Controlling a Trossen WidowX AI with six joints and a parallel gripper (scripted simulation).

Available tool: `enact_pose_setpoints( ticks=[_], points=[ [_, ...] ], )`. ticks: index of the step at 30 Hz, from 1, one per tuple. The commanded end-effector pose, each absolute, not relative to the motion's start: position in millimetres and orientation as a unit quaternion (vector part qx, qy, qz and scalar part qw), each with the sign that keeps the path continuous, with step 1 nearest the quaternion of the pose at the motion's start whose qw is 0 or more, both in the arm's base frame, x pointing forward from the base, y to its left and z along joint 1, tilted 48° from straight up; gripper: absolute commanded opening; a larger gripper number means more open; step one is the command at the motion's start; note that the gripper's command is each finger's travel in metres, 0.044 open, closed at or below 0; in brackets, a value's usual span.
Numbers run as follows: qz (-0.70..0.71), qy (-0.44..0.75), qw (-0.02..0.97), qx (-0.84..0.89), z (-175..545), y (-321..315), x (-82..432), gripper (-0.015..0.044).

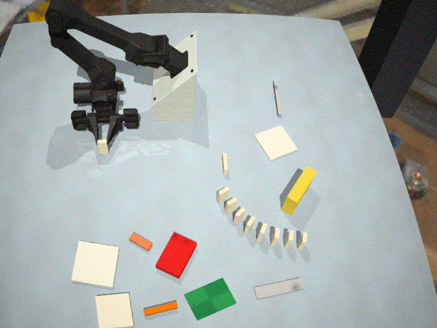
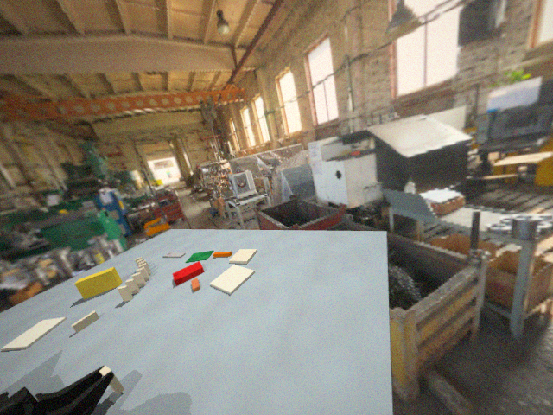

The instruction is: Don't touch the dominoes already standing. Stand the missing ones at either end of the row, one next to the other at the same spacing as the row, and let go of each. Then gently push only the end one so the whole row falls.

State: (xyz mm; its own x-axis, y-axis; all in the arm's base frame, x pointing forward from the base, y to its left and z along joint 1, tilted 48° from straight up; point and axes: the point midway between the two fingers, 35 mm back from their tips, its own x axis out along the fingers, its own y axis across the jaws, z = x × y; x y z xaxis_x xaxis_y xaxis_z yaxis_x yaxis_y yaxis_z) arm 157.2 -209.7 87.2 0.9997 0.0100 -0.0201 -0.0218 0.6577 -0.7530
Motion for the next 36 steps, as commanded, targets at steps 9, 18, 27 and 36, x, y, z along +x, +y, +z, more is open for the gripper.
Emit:
enact_pose_setpoints(
  ticks=[9,18,27,36],
  points=[
    [0.008,0.01,0.913,-0.409,85,-210,157,0.0317],
    [0.008,0.009,0.912,-0.409,89,-207,157,0.044],
    [0.009,0.007,0.911,-0.411,119,-173,158,0.044],
    [0.037,0.039,0.928,-0.368,120,-176,186,0.044]
  ],
)
